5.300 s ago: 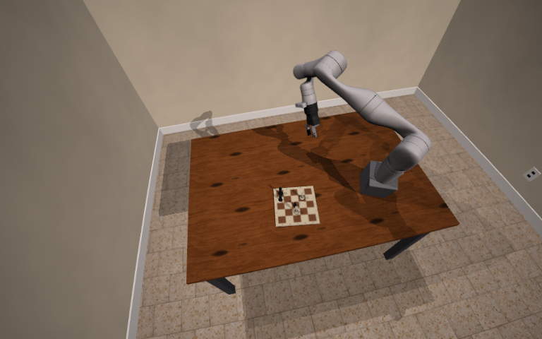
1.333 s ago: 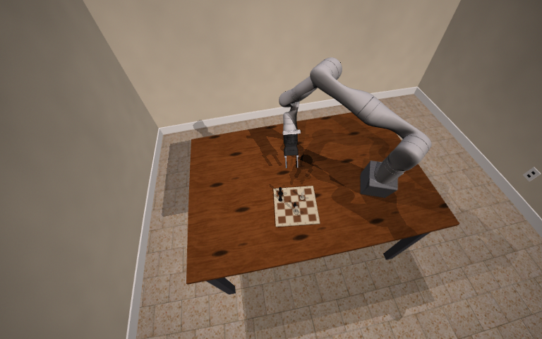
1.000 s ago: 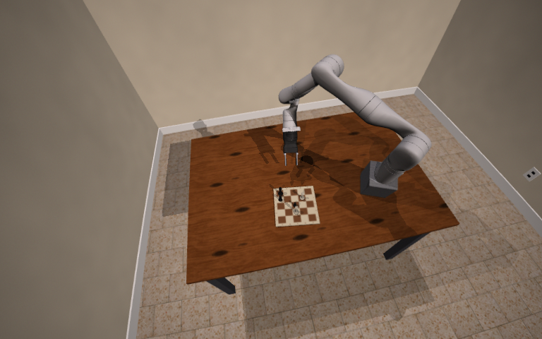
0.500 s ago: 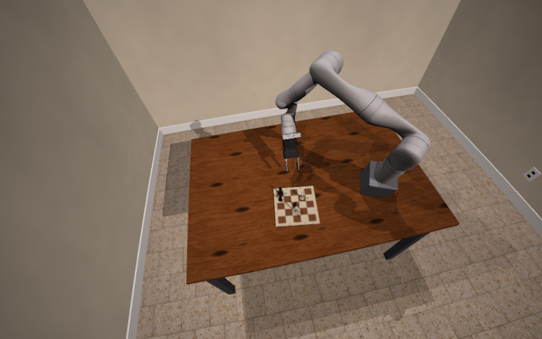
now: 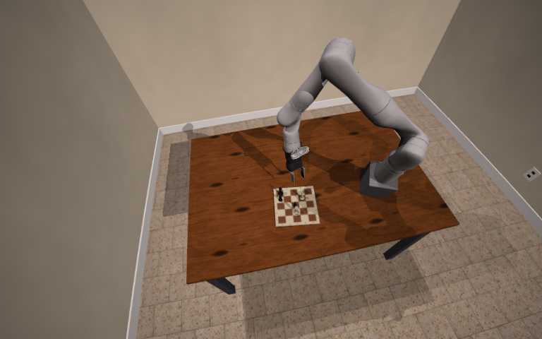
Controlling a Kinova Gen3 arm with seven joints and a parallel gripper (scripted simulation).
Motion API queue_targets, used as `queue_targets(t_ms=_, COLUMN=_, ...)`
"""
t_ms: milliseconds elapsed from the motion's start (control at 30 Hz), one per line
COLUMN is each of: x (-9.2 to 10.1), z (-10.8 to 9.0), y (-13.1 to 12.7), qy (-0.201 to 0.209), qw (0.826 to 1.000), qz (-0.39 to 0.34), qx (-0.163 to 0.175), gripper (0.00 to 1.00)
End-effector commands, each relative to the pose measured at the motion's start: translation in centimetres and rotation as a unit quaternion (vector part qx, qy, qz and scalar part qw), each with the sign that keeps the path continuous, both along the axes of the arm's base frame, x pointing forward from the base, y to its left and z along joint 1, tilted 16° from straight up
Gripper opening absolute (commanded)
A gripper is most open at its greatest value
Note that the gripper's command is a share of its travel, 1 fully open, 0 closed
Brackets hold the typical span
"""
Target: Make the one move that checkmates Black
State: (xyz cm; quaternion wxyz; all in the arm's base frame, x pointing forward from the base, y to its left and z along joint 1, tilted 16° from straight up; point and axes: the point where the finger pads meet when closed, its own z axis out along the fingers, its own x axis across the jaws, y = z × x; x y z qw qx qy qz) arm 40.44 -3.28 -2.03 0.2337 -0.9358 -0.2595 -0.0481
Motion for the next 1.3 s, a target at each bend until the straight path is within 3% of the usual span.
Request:
queue_targets(t_ms=0, x=-0.4, z=2.9, y=1.9, qy=-0.037, qw=0.998, qz=0.040, qx=-0.040, gripper=1.00)
queue_targets(t_ms=200, x=-1.9, z=4.3, y=3.3, qy=-0.081, qw=0.988, qz=0.095, qx=-0.087, gripper=1.00)
queue_targets(t_ms=400, x=-2.4, z=4.8, y=3.7, qy=-0.096, qw=0.984, qz=0.112, qx=-0.101, gripper=1.00)
queue_targets(t_ms=1267, x=-2.6, z=4.9, y=3.8, qy=-0.100, qw=0.982, qz=0.120, qx=-0.105, gripper=1.00)
